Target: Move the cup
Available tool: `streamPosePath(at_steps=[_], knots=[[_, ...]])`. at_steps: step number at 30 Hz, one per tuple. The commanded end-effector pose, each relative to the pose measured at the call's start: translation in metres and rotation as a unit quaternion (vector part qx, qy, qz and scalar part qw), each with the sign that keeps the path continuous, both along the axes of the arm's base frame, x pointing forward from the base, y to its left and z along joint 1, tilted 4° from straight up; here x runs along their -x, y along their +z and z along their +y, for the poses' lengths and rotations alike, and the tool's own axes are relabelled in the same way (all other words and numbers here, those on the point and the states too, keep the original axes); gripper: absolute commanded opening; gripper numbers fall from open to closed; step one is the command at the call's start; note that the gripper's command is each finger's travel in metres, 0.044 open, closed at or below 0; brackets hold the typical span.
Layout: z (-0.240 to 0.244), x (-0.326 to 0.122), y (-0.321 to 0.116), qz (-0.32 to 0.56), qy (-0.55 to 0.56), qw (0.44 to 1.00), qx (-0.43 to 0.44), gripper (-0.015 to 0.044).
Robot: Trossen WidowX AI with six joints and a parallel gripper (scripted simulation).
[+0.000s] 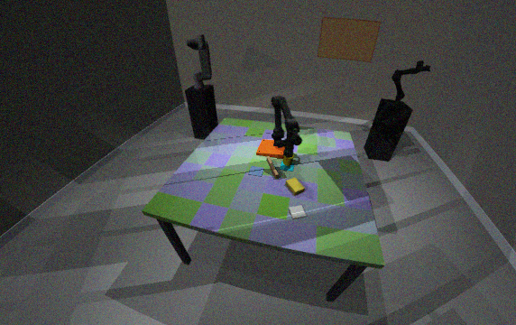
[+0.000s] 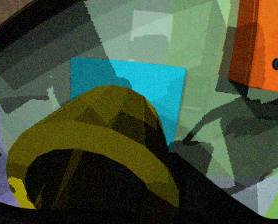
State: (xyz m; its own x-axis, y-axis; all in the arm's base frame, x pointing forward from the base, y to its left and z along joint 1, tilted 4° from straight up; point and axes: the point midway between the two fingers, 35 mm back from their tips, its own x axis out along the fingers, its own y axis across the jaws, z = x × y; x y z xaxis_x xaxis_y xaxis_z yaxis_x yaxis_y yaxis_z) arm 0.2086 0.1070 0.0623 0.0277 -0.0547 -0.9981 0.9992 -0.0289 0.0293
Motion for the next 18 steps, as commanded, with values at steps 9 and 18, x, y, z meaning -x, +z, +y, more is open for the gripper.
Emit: streamPosePath(at_steps=[9,18], knots=[[0.000,0.002,-0.018,0.006,-0.002,1.000,0.000,0.0000],[-0.001,0.002,-0.019,0.001,0.000,1.000,0.001,0.0000]])
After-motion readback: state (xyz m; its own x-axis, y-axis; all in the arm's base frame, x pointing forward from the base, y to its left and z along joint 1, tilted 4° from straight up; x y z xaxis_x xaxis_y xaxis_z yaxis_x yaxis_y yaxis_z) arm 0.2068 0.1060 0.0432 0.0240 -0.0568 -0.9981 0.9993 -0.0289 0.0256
